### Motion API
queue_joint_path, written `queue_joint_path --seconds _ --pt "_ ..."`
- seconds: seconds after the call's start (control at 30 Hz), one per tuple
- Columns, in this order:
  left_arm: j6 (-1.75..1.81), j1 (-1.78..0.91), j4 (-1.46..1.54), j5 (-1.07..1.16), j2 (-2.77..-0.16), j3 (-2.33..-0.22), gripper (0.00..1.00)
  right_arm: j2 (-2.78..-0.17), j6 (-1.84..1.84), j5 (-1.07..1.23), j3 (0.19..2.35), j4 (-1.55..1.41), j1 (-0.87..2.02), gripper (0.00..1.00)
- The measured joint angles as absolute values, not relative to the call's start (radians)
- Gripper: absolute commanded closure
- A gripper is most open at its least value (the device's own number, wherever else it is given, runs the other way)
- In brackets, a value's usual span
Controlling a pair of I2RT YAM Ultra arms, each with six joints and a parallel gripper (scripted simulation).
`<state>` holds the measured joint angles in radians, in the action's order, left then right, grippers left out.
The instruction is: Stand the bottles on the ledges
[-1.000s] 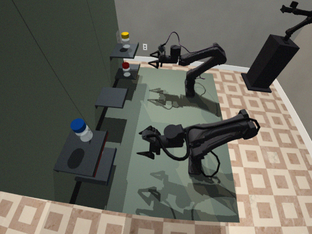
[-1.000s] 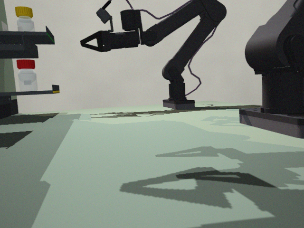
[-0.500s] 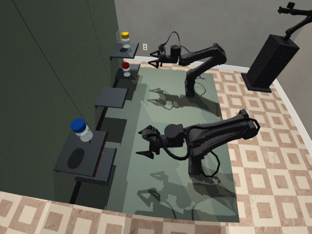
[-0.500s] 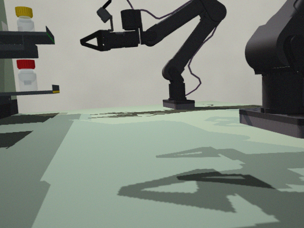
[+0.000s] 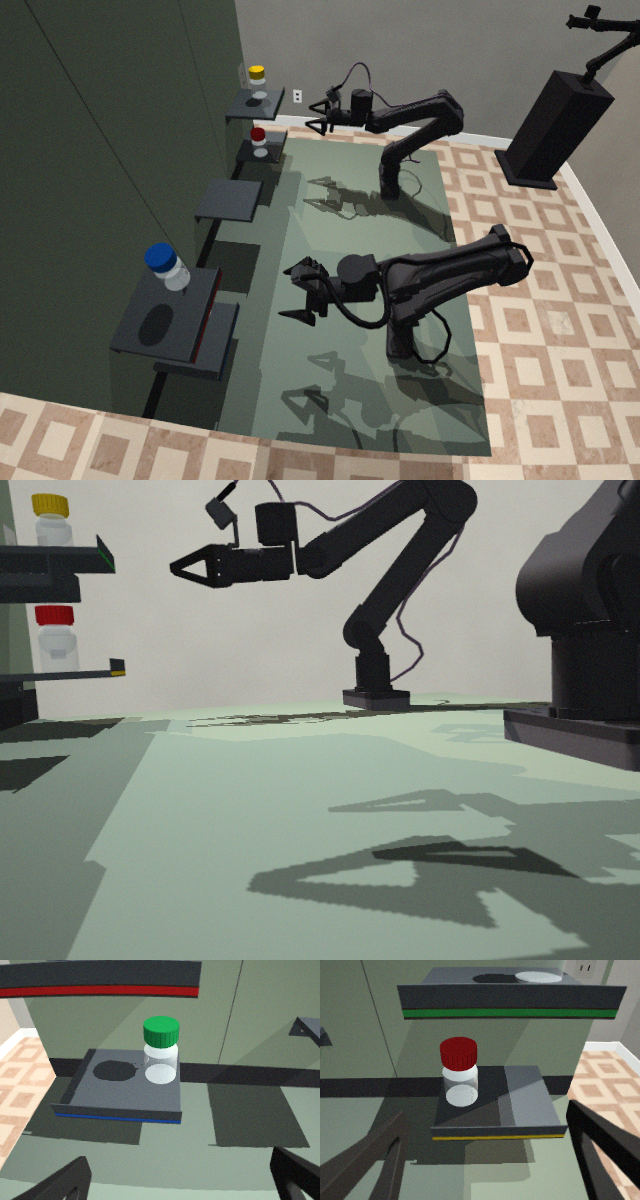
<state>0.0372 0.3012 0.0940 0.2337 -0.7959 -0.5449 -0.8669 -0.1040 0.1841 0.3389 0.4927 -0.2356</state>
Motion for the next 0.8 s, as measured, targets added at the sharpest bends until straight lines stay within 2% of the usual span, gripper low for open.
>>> queue_joint_path --seconds 0.4,0.8 --pt "0.037 0.301 0.094 0.234 -0.796 -0.545 0.00 -0.933 -0.107 0.298 0.339 0.519 -0.438 0.00" --pt "0.037 0.301 0.094 0.234 -0.796 -0.545 0.00 -0.939 -0.107 0.312 0.339 0.525 -0.450 0.00"
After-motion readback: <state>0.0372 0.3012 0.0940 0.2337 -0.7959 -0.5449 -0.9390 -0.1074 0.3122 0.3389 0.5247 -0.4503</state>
